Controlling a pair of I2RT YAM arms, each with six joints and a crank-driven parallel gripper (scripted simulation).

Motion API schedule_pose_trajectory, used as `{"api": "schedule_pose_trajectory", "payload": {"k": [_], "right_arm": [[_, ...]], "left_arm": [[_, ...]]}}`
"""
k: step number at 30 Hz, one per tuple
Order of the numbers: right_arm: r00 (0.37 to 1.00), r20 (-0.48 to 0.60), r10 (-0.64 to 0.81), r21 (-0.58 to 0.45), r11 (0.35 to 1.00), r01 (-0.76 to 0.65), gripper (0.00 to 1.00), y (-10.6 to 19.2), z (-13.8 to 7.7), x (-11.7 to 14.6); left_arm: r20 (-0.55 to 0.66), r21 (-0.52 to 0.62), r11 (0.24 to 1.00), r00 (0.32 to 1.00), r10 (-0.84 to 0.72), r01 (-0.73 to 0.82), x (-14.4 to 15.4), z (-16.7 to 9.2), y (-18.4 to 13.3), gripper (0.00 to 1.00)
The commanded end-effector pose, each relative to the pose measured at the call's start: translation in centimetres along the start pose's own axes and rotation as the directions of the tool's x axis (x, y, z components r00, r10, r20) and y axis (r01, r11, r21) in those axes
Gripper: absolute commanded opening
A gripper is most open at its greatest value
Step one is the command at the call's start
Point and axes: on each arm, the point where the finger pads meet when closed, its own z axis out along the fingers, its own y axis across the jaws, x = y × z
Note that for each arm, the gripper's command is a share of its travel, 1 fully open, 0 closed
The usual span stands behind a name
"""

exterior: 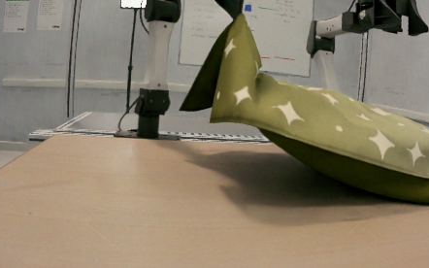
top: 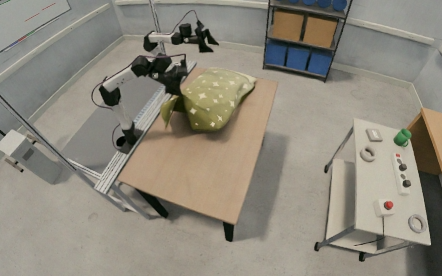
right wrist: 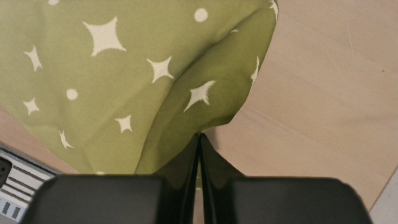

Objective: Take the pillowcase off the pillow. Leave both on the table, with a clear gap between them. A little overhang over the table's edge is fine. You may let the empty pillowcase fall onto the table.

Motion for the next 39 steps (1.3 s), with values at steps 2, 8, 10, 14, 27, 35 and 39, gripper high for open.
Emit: {"api": "schedule_pose_trajectory", "payload": {"k": [2,8,10,14,27,35,39], "right_arm": [[0.988,0.155,-0.018,0.025,1.0,0.015,0.01,-0.4,-3.1,-3.4],[0.986,0.166,-0.016,0.03,0.999,0.011,0.01,-0.6,-3.3,-3.6],[0.986,0.167,-0.015,0.031,0.999,0.01,0.01,-0.6,-3.3,-3.6],[0.986,0.167,-0.015,0.032,0.999,0.01,0.01,-0.6,-3.3,-3.6],[0.986,0.168,-0.013,0.037,0.999,0.007,0.01,-0.7,-3.3,-3.6],[0.985,0.17,-0.026,0.02,1.0,0.023,0.01,0.1,-3.3,-3.6],[0.977,0.212,-0.026,0.017,1.0,0.023,0.01,0.3,-3.2,-4.7]], "left_arm": [[0.031,-0.012,1.0,0.999,0.008,-0.007,-1.6,-0.2,0.2,1.0],[0.031,-0.012,1.0,0.999,0.008,-0.007,-1.6,-0.2,0.2,1.0],[0.031,-0.012,1.0,0.999,0.008,-0.007,-1.6,-0.2,0.2,1.0],[0.031,-0.012,1.0,0.999,0.008,-0.007,-1.6,-0.2,0.2,1.0],[0.031,-0.012,1.0,0.999,0.008,-0.007,-1.6,-0.2,0.2,1.0],[0.031,-0.012,1.0,0.999,0.008,-0.007,-1.6,-0.2,0.2,1.0],[0.031,-0.012,1.0,0.999,0.008,-0.007,-1.6,-0.2,0.2,1.0]]}}
